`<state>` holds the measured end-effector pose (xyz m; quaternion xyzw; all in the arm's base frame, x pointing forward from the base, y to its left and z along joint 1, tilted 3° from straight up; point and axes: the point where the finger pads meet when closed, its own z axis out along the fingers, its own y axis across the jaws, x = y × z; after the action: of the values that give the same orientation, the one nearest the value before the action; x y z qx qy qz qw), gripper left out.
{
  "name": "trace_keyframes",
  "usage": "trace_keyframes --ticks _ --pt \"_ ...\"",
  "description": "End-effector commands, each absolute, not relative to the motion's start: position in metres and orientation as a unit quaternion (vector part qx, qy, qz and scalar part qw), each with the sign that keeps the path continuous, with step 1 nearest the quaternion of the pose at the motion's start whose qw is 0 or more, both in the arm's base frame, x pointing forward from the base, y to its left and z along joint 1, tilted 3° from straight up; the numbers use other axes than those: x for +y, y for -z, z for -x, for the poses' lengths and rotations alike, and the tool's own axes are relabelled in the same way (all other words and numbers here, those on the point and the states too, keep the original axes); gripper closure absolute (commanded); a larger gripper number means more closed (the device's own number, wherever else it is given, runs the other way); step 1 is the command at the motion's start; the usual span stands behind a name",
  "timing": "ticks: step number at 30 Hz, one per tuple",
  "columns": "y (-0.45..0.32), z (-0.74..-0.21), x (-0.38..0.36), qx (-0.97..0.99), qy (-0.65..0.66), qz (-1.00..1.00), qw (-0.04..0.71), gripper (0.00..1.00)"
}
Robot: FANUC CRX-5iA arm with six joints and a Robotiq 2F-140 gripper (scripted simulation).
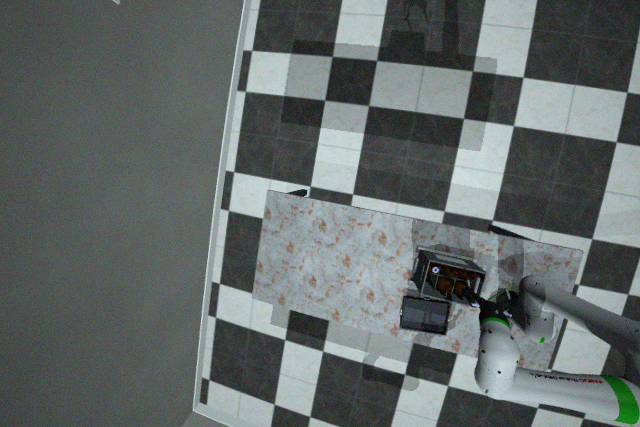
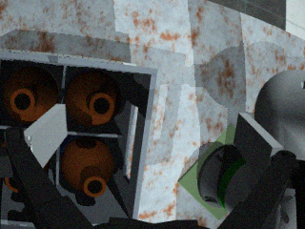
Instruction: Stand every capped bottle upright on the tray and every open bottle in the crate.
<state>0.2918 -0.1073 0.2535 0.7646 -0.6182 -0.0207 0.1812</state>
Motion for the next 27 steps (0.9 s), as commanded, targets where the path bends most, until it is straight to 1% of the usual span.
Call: trace_keyframes --ticks 1,8,11,25,27 --pt "-0.251 -0.301 -0.1 -0.626 0.015 -0.763 0.159 0.0" --pt "-0.246 -0.319 -0.085 -0.639 0.004 -0.76 0.118 0.0" --pt "-0.247 -0.319 -0.086 -0.639 0.005 -0.76 0.118 0.0" --pt "-0.243 -0.364 -0.074 -0.661 -0.017 -0.749 0.035 0.0" --pt "-0.243 -0.364 -0.074 -0.661 -0.017 -0.749 0.035 0.0"
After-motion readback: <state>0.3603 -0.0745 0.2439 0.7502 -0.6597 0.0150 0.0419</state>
